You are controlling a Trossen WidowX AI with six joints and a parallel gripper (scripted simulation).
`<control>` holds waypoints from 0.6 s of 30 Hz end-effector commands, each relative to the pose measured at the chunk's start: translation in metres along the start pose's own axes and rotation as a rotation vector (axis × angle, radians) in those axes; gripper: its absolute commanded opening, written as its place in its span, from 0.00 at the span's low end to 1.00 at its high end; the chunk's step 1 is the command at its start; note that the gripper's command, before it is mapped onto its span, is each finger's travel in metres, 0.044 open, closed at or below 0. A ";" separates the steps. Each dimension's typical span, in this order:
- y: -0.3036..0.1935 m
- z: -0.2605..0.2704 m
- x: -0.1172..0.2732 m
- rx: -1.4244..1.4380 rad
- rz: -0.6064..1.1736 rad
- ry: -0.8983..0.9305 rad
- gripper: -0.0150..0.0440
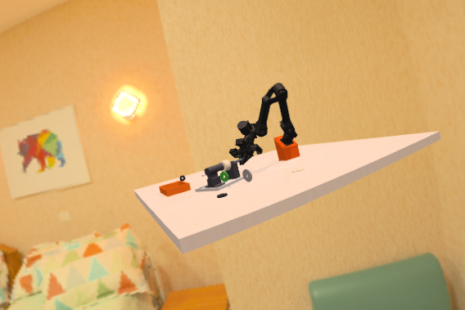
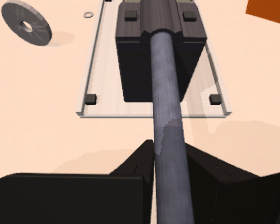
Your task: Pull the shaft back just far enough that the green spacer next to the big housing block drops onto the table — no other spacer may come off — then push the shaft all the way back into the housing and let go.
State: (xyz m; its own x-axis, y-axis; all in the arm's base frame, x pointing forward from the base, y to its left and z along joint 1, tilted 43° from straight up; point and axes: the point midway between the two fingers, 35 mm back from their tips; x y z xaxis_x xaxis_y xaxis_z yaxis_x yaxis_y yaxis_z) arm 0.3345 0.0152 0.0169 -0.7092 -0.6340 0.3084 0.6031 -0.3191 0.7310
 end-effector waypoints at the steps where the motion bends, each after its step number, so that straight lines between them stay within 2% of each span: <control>1: 0.003 0.000 -0.001 0.003 -0.003 0.000 0.25; 18: 0.007 0.000 -0.005 0.003 -0.003 0.000 0.25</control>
State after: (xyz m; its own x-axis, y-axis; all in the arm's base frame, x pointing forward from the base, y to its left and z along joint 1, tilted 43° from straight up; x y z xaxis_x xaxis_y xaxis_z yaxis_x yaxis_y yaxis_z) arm 0.3398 0.0166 0.0188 -0.7083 -0.6355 0.3072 0.6030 -0.3186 0.7313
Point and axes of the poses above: the point midway between the two fingers, 35 mm back from their tips, its own x axis back along the fingers, its own z axis across the jaws, y = z × x
